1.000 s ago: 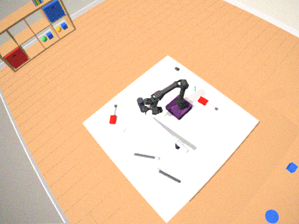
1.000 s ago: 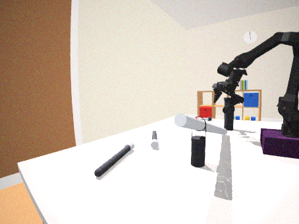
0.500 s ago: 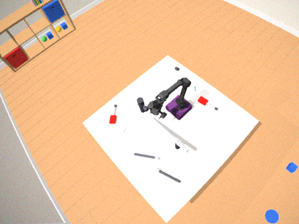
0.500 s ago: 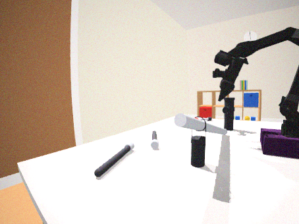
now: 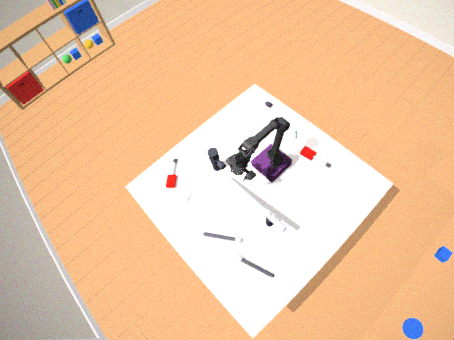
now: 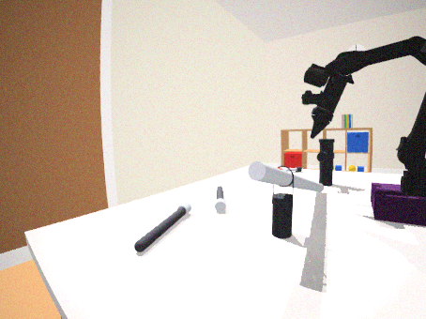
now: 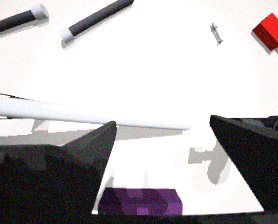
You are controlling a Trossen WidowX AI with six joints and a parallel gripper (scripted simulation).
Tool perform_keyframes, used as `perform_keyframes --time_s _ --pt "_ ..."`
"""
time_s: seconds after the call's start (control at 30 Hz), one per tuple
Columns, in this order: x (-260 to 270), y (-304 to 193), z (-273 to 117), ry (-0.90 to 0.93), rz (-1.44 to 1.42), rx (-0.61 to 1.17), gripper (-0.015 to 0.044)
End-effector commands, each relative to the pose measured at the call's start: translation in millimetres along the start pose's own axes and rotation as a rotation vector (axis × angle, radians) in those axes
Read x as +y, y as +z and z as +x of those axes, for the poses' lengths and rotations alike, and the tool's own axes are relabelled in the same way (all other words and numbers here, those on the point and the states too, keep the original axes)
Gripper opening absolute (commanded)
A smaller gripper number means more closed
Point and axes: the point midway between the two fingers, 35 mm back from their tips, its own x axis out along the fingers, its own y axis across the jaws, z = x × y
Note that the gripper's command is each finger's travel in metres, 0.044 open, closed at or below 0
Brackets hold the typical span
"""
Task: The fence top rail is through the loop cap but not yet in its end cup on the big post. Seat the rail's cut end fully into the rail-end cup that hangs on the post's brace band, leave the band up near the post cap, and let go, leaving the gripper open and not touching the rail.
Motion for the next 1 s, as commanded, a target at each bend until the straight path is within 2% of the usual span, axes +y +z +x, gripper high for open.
perform_keyframes --time_s 0.0,0.23,0.4,0.77,0.97 --pt "1.1 -1.0 17.2 0.033 -0.26 0.086 0.044" --pt "4.7 -8.9 56.2 0.212 -0.944 0.243 0.044" --pt "7.6 -16.5 79.5 0.387 -1.352 0.286 0.044" --pt "7.9 -17.6 82.2 0.395 -1.367 0.287 0.044" --pt "11.5 -31.8 111.9 0.395 -1.367 0.287 0.044"
